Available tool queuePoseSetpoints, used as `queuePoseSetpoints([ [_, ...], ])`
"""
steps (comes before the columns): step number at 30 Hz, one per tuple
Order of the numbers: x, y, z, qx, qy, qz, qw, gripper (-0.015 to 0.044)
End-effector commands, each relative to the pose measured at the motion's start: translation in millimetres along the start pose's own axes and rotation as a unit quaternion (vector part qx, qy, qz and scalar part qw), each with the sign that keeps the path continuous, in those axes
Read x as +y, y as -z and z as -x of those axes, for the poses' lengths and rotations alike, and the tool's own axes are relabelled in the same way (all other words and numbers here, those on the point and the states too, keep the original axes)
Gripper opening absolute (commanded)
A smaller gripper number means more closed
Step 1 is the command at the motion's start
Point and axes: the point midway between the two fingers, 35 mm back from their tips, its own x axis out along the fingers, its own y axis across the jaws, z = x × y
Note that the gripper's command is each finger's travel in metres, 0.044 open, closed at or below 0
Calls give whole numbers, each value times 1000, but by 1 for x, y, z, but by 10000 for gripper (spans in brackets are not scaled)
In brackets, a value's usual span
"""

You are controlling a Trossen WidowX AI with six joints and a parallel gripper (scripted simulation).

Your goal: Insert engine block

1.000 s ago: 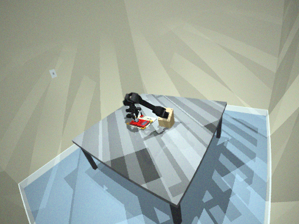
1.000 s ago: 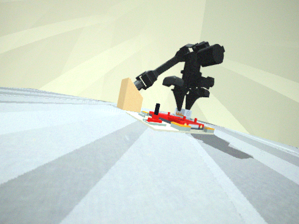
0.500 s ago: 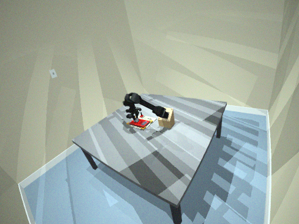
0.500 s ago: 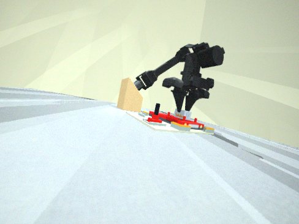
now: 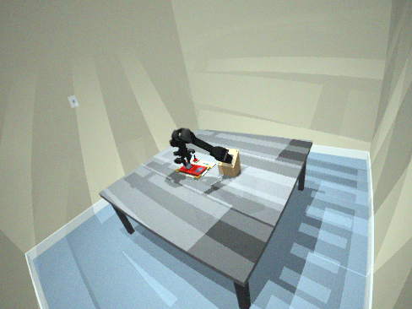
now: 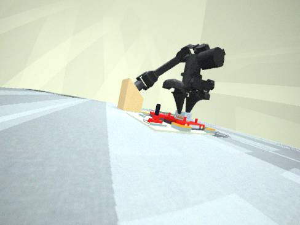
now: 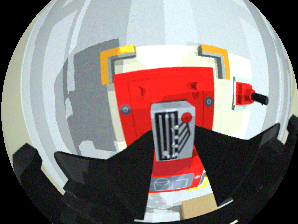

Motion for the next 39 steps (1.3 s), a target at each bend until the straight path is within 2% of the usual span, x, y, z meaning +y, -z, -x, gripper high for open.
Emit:
queuePoseSetpoints([
  [1,1,0,-1,0,-2,-1,1000,159],
  [11,1,0,-4,0,-2,-1,1000,159],
  [22,0,0,-3,0,0,0,1000,440],
  [35,0,0,11,0,-2,-1,1000,440],
  [39,0,0,11,0,-2,-1,1000,335],
])
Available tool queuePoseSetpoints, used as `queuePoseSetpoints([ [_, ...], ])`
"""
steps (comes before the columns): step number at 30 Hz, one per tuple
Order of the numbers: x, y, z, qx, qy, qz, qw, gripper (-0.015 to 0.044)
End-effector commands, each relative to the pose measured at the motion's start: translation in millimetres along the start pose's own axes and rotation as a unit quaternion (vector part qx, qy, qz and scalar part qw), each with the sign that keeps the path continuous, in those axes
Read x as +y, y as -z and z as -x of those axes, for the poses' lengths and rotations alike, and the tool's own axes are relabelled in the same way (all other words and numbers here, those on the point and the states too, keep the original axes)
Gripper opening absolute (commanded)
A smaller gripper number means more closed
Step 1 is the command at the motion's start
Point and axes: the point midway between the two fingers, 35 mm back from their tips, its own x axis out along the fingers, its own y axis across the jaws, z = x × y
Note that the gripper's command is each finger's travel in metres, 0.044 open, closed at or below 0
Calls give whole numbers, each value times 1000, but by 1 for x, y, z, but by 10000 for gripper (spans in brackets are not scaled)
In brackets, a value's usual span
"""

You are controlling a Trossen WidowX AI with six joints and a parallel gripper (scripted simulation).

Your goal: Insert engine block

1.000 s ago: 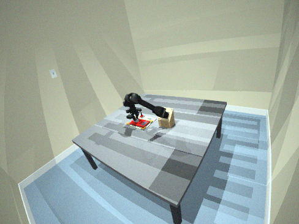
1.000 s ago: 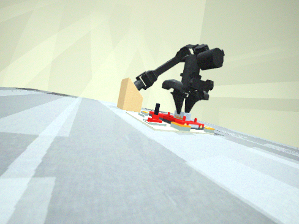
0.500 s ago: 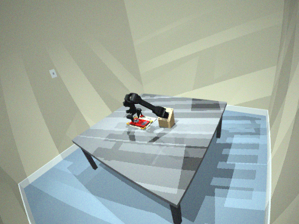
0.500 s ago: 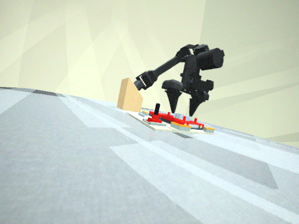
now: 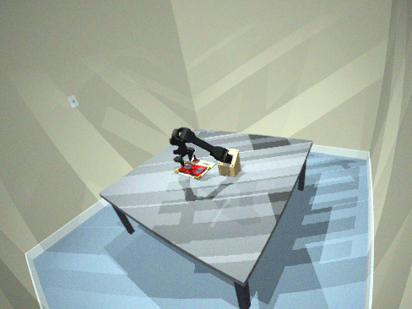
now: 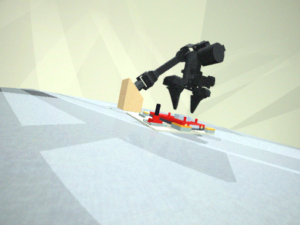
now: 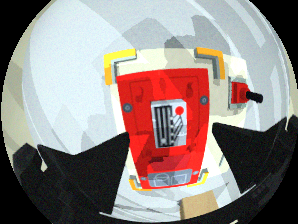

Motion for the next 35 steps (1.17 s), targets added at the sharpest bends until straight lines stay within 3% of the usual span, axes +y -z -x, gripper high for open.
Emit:
queuePoseSetpoints([
  [1,1,1,0,2,-1,2,1000,309],
  [13,1,1,0,2,-1,2,1000,0],
  [30,1,1,0,2,-1,2,1000,0],
  [35,1,1,0,2,-1,2,1000,131],
])
